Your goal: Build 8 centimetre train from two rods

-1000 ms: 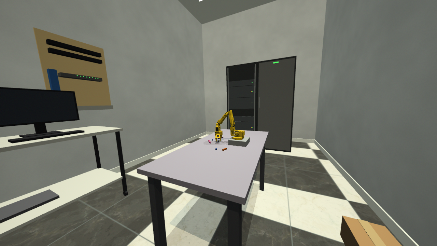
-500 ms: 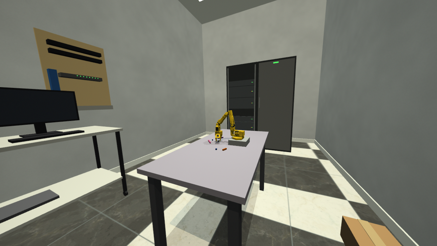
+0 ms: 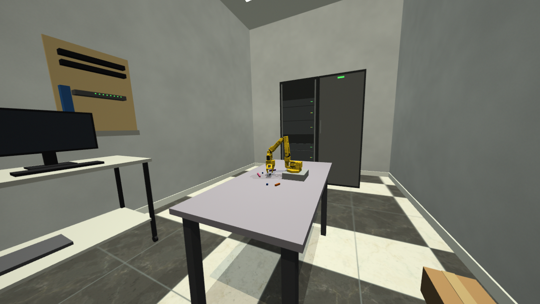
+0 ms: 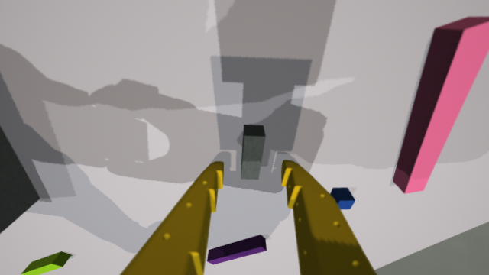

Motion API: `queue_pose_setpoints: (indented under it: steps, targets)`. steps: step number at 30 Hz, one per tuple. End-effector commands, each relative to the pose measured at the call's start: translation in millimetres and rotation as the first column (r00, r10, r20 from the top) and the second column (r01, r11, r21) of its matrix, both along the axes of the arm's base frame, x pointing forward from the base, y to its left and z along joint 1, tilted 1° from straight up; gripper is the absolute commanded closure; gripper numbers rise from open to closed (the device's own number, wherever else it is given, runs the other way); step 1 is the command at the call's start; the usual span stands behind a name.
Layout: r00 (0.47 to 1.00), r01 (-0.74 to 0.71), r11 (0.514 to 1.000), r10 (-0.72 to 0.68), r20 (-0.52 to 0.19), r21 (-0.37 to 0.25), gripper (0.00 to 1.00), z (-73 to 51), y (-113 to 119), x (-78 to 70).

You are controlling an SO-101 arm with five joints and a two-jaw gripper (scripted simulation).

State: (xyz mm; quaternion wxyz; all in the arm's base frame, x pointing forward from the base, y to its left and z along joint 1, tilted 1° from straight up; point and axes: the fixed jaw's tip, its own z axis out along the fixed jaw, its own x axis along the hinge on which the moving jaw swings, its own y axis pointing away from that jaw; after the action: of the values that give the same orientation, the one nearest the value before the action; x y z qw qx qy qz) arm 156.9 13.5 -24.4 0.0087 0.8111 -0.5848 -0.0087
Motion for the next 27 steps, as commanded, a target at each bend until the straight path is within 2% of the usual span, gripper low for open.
queue_pose_setpoints:
  steps: [1,16,22,27]
  targets:
    - [1.0,-0.003,1.0,0.003,0.013,0.003,0.83,6.3,0,1.9]
    - [1.0,-0.003,1.0,0.003,0.013,0.003,0.83,9.8,0,2.0]
    - [1.0,-0.003,1.0,0.003,0.013,0.003,0.83,13.6,0,2.4]
    - [1.0,-0.003,1.0,0.003,0.013,0.003,0.83,21.7,0,2.9]
